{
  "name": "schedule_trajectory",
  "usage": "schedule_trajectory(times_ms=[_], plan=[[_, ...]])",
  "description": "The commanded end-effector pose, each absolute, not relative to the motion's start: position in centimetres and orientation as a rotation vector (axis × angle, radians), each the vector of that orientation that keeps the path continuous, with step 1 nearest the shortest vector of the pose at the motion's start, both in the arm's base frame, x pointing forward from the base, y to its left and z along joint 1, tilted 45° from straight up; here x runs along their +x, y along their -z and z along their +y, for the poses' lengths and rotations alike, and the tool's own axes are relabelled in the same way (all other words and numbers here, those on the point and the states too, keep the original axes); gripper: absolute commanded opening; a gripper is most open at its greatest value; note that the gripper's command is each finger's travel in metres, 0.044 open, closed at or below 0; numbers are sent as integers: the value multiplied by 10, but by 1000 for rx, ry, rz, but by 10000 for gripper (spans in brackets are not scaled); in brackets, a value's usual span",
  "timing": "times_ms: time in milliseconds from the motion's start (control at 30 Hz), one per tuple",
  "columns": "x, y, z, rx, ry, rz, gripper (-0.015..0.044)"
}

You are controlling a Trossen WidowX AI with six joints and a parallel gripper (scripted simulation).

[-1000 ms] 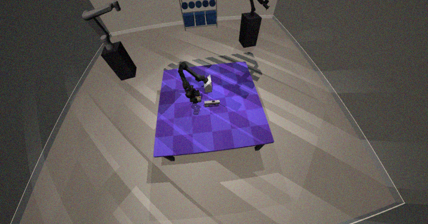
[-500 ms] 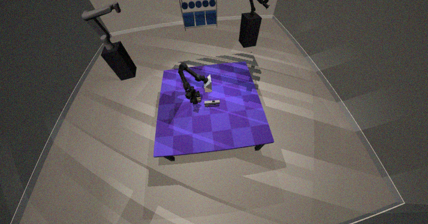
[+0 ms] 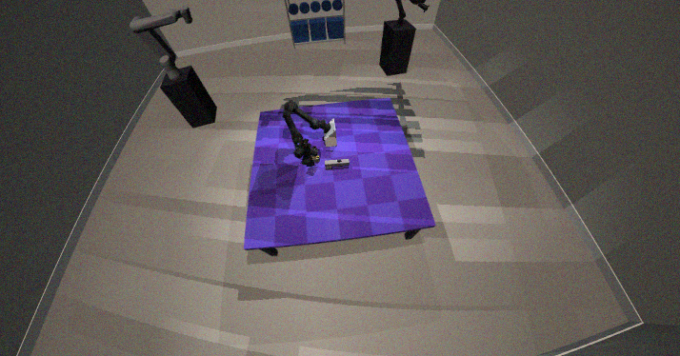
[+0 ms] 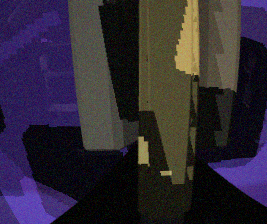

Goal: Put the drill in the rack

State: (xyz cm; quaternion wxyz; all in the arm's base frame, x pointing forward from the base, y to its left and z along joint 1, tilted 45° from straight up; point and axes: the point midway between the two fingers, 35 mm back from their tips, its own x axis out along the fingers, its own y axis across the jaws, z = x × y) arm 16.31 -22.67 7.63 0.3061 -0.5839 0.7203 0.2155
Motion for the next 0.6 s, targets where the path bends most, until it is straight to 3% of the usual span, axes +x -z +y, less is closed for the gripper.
schedule_trajectory(times_ms=[0, 567], plan=[[162, -71, -229, -1545, -581, 1902, 0], [160, -61, -233, -1545, -581, 1903, 0]])
